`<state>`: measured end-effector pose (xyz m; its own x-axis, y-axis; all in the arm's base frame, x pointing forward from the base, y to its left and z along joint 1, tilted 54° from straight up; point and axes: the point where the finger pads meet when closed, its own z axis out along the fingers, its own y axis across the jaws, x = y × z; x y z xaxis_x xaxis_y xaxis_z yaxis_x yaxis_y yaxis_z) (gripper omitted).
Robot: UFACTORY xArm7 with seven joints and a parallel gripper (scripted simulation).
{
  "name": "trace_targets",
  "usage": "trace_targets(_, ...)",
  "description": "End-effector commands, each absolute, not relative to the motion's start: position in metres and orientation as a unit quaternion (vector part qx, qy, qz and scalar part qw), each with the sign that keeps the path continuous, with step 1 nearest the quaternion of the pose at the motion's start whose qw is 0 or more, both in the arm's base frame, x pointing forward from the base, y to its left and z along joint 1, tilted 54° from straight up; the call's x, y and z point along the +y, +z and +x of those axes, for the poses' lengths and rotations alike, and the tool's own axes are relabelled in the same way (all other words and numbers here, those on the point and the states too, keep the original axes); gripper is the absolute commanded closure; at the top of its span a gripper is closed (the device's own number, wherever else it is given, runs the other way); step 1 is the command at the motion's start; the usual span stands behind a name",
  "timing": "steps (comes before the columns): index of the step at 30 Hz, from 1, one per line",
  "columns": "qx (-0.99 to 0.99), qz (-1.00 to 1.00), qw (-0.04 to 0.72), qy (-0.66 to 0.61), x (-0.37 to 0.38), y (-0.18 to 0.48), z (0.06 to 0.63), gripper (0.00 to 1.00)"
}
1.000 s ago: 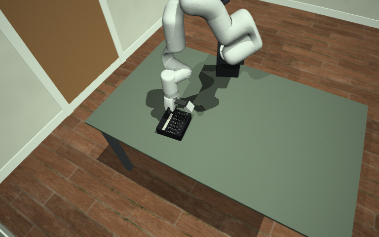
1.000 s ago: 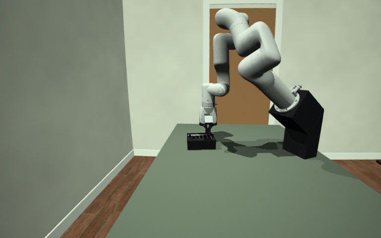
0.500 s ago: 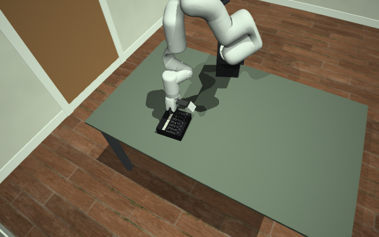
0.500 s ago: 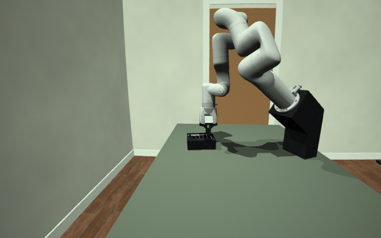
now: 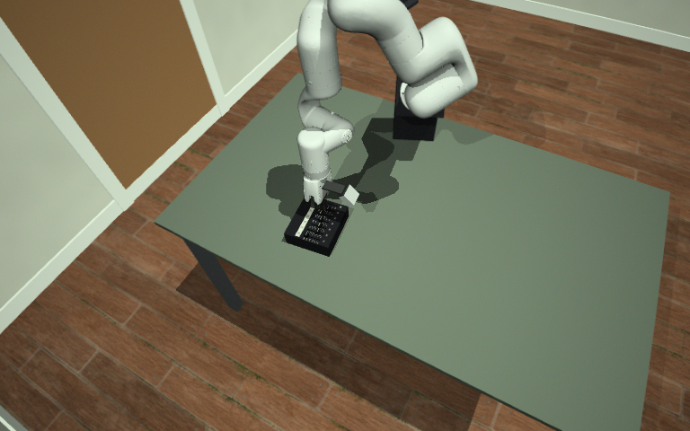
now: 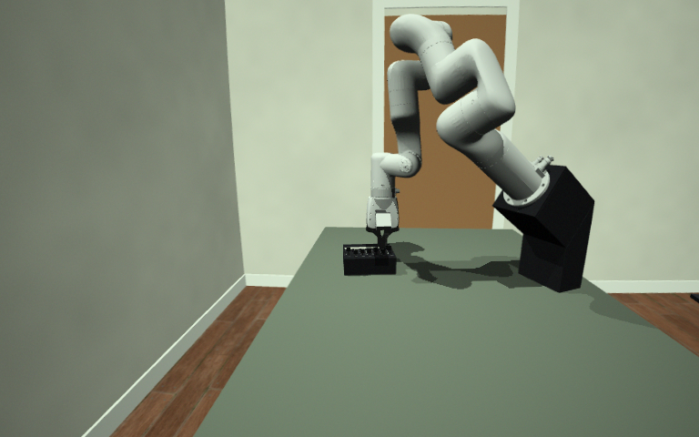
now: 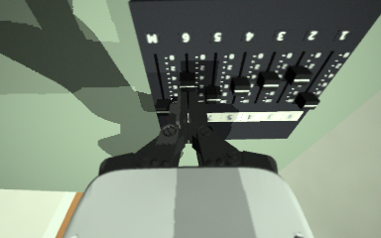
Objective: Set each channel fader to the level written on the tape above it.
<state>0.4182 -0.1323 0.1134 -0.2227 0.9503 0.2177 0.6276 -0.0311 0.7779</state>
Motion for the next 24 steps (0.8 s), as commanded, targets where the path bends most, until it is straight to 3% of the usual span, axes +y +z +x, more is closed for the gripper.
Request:
trace_targets(1, 0.667, 0.592, 0.199, 0.407, -0.1314, 0.114, 0.4178, 1.0)
trace_targets(24, 0.667, 0.592, 0.199, 0.407, -0.1262, 0.1152, 0.4166, 1.0)
